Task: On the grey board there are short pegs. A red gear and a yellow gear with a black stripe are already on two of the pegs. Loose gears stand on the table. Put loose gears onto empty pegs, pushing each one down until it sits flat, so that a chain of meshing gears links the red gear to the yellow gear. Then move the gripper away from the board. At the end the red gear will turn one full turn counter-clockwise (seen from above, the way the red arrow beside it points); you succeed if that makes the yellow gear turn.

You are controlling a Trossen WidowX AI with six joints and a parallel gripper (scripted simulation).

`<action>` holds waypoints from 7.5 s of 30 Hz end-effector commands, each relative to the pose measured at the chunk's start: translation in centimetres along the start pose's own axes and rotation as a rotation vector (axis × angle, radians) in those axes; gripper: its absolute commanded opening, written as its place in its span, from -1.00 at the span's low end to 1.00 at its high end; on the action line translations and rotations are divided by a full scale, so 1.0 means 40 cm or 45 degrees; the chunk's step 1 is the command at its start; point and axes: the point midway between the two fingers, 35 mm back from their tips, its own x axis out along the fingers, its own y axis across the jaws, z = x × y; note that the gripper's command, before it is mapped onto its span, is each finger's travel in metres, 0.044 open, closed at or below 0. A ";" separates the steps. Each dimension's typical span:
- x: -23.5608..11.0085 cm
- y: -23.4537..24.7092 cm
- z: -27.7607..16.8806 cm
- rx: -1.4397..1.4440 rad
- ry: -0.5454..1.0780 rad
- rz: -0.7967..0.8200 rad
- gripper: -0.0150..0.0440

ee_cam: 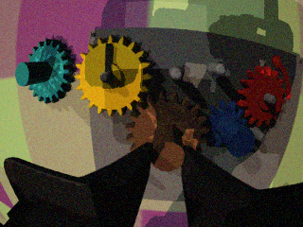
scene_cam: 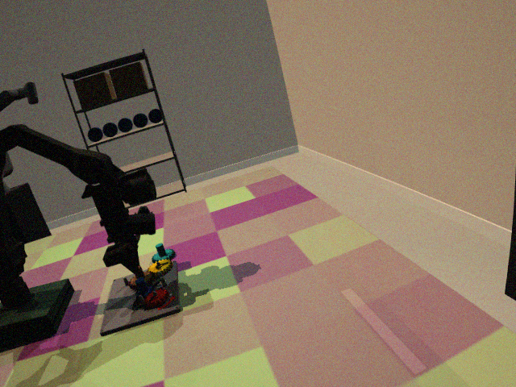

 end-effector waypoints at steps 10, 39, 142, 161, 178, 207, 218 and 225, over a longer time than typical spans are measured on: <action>0.011 0.003 0.001 -0.204 -0.002 0.002 -0.49; -0.155 0.002 -0.001 -0.186 0.002 -0.001 0.25; -0.324 0.647 -0.303 -0.182 0.015 0.036 1.00; -0.324 0.647 -0.303 -0.182 0.015 0.036 1.00; -0.324 0.647 -0.303 -0.182 0.015 0.036 1.00; -0.324 0.647 -0.303 -0.182 0.015 0.036 1.00; -0.324 0.647 -0.303 -0.182 0.015 0.036 1.00; -0.324 0.647 -0.303 -0.182 0.015 0.036 1.00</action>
